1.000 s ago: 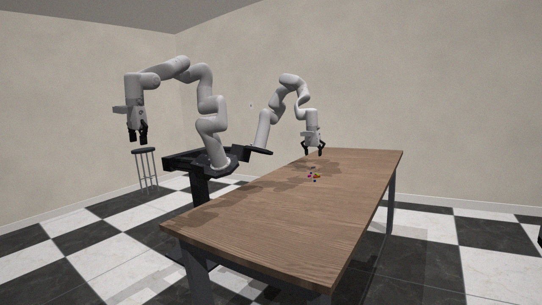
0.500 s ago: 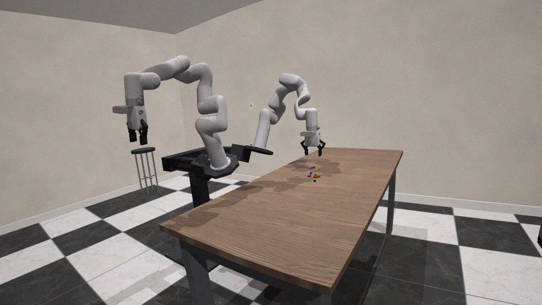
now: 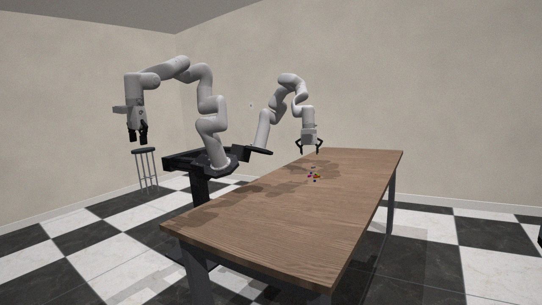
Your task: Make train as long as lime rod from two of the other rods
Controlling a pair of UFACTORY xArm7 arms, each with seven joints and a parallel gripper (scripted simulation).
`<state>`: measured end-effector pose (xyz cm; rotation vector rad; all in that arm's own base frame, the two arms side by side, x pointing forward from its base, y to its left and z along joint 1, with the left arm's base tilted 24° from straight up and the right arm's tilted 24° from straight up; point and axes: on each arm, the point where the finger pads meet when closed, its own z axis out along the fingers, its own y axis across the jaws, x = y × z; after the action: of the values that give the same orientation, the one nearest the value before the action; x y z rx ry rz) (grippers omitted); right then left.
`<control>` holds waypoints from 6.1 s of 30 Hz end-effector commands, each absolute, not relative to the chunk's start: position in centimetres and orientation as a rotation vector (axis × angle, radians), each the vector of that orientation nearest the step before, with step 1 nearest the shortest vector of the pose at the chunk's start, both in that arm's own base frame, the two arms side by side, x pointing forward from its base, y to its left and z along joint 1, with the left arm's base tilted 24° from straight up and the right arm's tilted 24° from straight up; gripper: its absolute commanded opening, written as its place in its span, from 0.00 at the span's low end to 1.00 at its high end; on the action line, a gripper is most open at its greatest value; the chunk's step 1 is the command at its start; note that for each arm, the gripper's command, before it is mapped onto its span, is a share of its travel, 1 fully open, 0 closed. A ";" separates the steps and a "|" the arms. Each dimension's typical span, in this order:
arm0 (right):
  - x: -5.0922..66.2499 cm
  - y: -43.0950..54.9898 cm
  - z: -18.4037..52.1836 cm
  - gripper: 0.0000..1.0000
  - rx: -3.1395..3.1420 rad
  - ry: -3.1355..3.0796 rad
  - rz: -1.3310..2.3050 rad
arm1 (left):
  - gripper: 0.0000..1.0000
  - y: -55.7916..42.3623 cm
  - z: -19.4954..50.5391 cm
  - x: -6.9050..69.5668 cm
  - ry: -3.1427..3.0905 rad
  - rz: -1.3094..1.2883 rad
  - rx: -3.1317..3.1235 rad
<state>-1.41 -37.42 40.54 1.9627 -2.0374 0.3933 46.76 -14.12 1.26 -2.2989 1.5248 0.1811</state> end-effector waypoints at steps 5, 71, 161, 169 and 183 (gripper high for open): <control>-1.4 -37.5 40.8 1.00 1.960 -2.035 0.399 | 1.00 -18.6 1.0 46.5 1.182 0.100 -2.462; -1.4 -37.5 40.8 1.00 1.960 -2.035 0.399 | 1.00 -19.8 0.9 46.3 1.089 0.079 -2.502; -1.4 -37.5 40.8 1.00 1.960 -2.035 0.399 | 1.00 -2.6 -0.1 47.5 -1.902 -0.509 -2.150; -1.4 -37.5 40.8 1.00 1.960 -2.035 0.399 | 1.00 -2.1 0.0 47.4 -1.978 -0.522 -2.094; -1.4 -37.5 40.8 1.00 1.960 -2.035 0.399 | 1.00 -2.1 0.0 47.4 -1.978 -0.522 -2.094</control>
<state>-1.41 -37.42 40.54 1.9627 -2.0374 0.3933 47.27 -1.92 -0.15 -2.0898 -1.9772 -0.5182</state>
